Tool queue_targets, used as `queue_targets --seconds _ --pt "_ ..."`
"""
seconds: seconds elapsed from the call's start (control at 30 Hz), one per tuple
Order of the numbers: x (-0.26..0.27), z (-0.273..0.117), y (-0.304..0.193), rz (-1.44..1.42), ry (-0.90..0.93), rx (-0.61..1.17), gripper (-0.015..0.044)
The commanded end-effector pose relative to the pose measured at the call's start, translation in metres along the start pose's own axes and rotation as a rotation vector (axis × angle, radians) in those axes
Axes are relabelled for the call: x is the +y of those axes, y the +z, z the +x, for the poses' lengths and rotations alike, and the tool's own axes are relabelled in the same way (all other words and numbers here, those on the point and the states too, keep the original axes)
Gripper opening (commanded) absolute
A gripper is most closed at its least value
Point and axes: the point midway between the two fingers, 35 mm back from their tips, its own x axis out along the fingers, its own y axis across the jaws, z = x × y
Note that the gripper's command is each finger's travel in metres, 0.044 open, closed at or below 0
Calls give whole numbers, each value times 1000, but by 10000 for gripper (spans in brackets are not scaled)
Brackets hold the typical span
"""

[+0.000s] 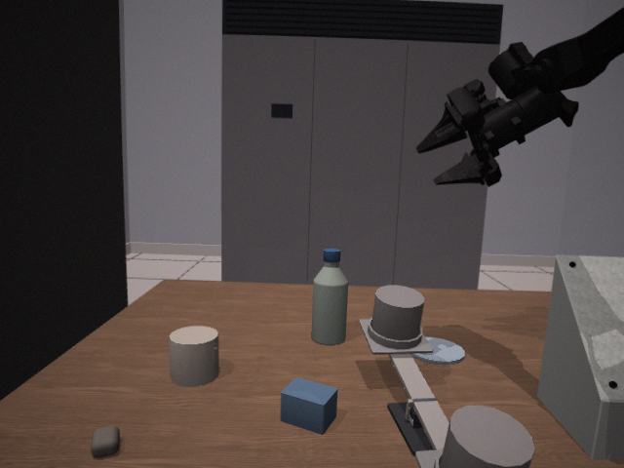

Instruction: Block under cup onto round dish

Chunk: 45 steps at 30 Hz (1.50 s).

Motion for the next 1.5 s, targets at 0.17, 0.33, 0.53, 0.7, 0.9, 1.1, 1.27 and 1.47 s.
queue_targets --seconds 0.17,0.33,0.53,0.7,0.9,1.1,1.27,1.47 --pt "12 -10 -58 -268 5 119 440" --pt "20 -18 -93 -424 35 185 440" --pt "31 -27 -134 -609 93 257 440" --pt "42 -36 -167 -760 160 305 440" --pt "53 -45 -197 -893 233 337 440" --pt "57 -39 -200 -823 212 387 440" --pt "65 -28 -207 -686 159 481 440" --pt "76 -14 -220 -548 65 593 440"
